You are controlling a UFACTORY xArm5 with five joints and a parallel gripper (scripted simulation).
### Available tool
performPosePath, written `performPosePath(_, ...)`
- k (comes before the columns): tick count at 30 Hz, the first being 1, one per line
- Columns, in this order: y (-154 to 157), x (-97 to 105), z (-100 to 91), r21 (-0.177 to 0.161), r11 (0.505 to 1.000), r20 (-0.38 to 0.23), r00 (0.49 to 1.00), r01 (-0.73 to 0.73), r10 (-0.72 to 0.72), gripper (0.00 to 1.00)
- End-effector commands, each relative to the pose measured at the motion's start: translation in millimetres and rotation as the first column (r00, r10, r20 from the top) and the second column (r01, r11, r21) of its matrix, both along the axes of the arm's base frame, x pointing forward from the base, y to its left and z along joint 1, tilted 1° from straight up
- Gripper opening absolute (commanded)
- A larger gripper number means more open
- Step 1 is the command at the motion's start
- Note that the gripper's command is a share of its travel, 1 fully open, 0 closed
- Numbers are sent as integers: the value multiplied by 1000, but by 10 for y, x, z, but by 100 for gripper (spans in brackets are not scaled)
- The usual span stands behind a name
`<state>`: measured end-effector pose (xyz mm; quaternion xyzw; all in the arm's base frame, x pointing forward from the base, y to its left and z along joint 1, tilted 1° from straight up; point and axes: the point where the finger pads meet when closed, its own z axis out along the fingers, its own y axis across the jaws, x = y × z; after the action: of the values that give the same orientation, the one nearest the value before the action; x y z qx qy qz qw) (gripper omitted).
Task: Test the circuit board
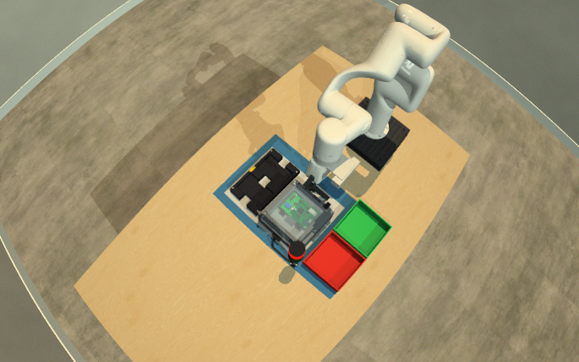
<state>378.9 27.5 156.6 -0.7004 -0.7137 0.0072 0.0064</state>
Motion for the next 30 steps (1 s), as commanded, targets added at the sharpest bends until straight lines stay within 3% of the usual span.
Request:
performPosePath(1, 1, 11, 13, 0, 1000, 4, 1000, 0, 0, 100)
performPosePath(7, 1, 11, 13, 0, 1000, 4, 1000, 0, 0, 100)
performPosePath(8, 1, 11, 13, 0, 1000, 4, 1000, 0, 0, 0)
performPosePath(30, 1, 11, 13, 0, 1000, 4, 1000, 0, 0, 0)
